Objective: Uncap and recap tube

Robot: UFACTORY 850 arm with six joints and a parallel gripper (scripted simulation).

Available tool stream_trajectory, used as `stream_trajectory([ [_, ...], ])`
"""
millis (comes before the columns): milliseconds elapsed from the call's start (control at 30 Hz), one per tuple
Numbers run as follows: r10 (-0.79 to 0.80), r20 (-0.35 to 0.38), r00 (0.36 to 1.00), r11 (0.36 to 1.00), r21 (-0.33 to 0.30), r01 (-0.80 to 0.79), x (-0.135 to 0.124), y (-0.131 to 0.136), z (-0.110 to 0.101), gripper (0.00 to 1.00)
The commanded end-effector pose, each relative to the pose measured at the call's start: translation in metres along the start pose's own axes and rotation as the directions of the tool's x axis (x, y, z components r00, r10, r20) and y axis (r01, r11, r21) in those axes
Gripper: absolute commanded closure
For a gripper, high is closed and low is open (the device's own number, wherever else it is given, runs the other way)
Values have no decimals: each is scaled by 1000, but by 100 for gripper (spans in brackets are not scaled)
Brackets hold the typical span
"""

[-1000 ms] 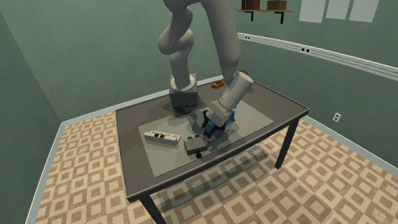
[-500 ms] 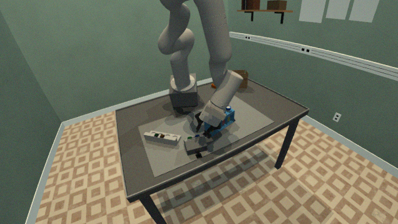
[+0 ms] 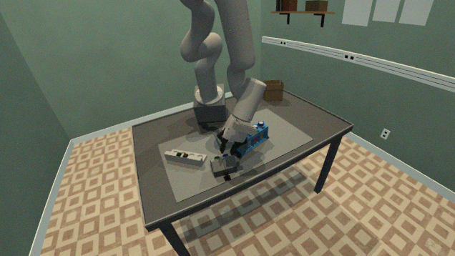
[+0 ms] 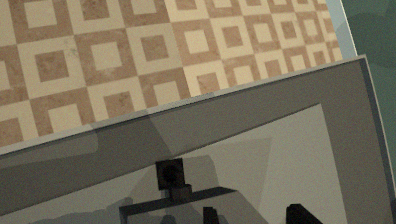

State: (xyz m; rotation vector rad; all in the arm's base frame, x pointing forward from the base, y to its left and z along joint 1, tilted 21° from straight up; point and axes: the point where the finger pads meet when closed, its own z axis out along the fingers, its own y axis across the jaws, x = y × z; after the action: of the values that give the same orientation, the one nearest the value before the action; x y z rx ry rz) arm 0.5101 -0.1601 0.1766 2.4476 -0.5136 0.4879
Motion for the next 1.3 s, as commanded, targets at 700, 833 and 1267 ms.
stream_trajectory([
  [700,-630,-163,759,758,82,647,-36,14,4,54],
  [833,-709,-191,679,678,83,731,-42,15,3,54],
  [1267,-875,-274,399,398,64,915,-76,17,0,54],
])
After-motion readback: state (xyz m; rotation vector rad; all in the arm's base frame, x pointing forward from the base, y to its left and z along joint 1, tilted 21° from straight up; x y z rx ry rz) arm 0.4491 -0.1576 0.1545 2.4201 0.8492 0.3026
